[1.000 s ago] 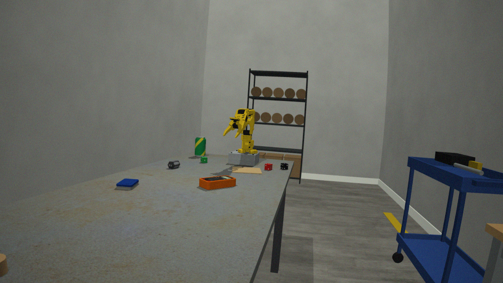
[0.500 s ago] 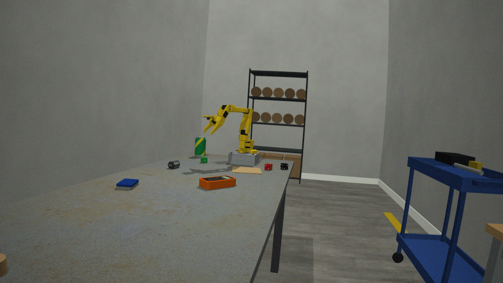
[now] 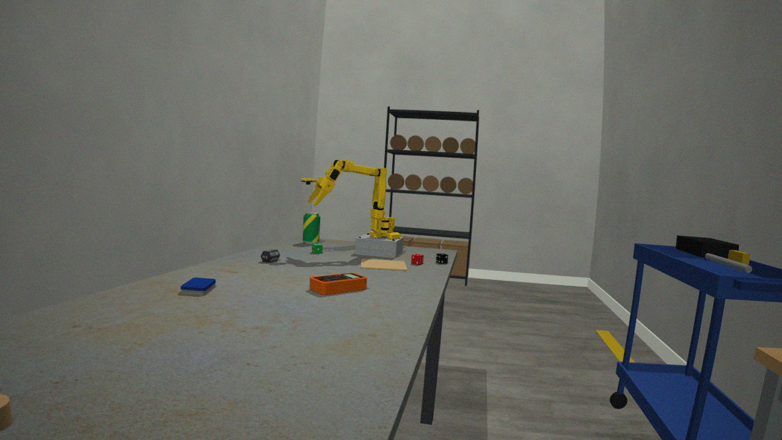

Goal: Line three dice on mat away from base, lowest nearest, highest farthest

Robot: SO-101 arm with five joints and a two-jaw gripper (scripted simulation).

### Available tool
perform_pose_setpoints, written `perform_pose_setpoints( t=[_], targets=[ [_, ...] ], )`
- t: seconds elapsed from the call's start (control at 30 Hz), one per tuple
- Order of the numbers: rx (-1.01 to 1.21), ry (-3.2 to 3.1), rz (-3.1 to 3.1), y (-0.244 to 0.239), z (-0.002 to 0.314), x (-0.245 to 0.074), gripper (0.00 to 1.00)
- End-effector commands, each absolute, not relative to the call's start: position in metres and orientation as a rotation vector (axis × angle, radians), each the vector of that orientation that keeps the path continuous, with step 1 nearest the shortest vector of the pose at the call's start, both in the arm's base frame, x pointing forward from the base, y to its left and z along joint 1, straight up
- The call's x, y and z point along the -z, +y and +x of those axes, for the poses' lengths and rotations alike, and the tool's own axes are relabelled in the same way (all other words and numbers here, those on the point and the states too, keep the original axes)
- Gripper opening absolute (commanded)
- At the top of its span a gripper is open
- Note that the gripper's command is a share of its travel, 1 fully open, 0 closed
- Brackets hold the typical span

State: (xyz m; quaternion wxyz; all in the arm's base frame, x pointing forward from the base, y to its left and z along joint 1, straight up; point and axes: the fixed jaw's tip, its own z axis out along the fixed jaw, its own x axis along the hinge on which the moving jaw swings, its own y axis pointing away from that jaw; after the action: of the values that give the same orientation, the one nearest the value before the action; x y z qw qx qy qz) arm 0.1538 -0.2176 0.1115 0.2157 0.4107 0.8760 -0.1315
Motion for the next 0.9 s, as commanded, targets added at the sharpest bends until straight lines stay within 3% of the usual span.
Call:
perform_pose_setpoints(
  t=[0.0, 0.57, 0.87],
  targets=[
    [0.363, 2.436, 1.192, -0.224, 0.144, -0.11, 0.35],
    [0.361, 2.434, 1.239, -0.229, 0.137, -0.107, 0.35],
    [0.233, 2.579, 1.313, -0.224, 0.134, -0.066, 0.35]
  ],
)
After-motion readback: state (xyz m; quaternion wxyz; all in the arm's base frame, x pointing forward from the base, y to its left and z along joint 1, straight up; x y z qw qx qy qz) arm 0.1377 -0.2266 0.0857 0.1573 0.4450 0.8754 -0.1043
